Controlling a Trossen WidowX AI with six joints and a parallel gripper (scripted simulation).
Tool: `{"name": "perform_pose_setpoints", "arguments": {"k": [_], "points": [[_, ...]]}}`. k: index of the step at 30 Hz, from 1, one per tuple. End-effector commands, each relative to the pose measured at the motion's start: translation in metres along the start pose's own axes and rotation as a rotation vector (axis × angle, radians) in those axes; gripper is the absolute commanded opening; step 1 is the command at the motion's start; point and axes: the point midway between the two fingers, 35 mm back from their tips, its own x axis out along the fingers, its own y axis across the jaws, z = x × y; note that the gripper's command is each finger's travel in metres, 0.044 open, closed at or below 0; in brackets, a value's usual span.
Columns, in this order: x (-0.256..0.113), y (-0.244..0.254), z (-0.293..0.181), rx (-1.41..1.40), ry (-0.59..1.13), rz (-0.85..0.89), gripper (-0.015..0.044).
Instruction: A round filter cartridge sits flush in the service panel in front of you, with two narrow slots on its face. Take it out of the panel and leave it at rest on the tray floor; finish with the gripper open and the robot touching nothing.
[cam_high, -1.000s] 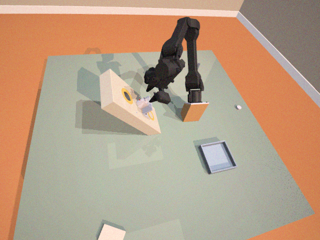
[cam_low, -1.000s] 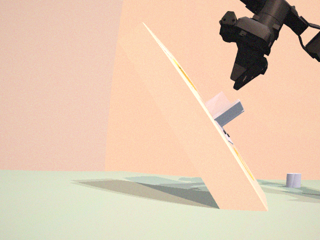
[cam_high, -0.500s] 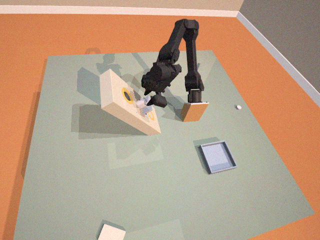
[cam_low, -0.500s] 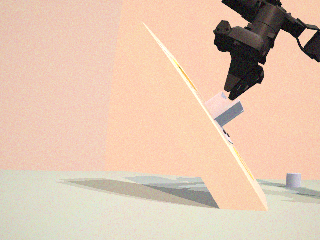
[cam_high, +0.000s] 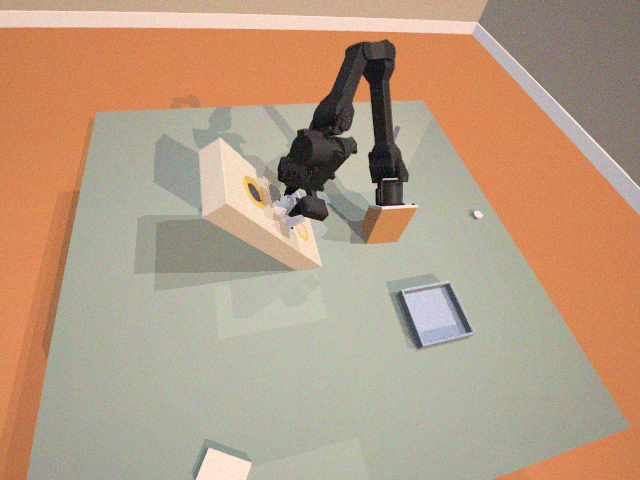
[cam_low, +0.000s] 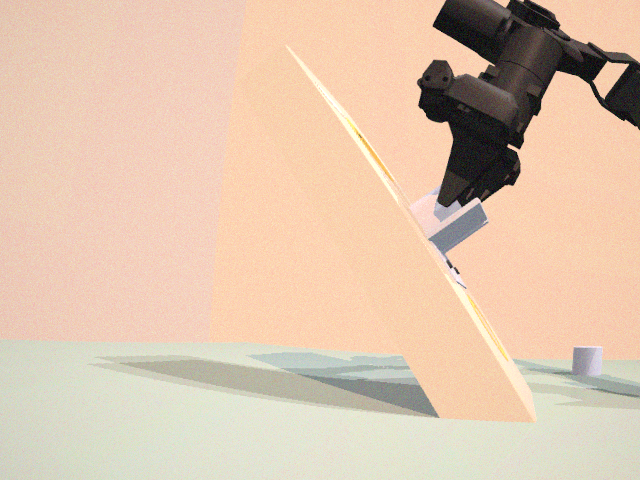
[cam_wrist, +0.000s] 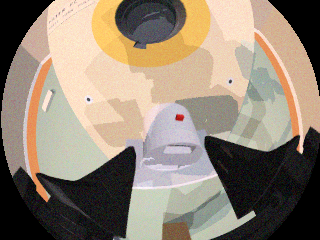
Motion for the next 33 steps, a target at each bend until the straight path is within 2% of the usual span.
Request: {"name": "perform_pose_setpoints", "arguments": {"k": [1, 9, 16, 25, 33], "points": [[-0.001, 0.000, 0.000, 0.001, -0.001, 0.001, 0.0226], [-0.001, 0.000, 0.000, 0.001, -0.001, 0.001, 0.0173], [-0.005, 0.000, 0.008, -0.001, -0.002, 0.000, 0.0000], [-0.015, 0.001, 0.024, -0.004, -0.002, 0.000, 0.0000], [-0.056, 0.006, 0.028, -0.006, 0.001, 0.011, 0.0000]]}}
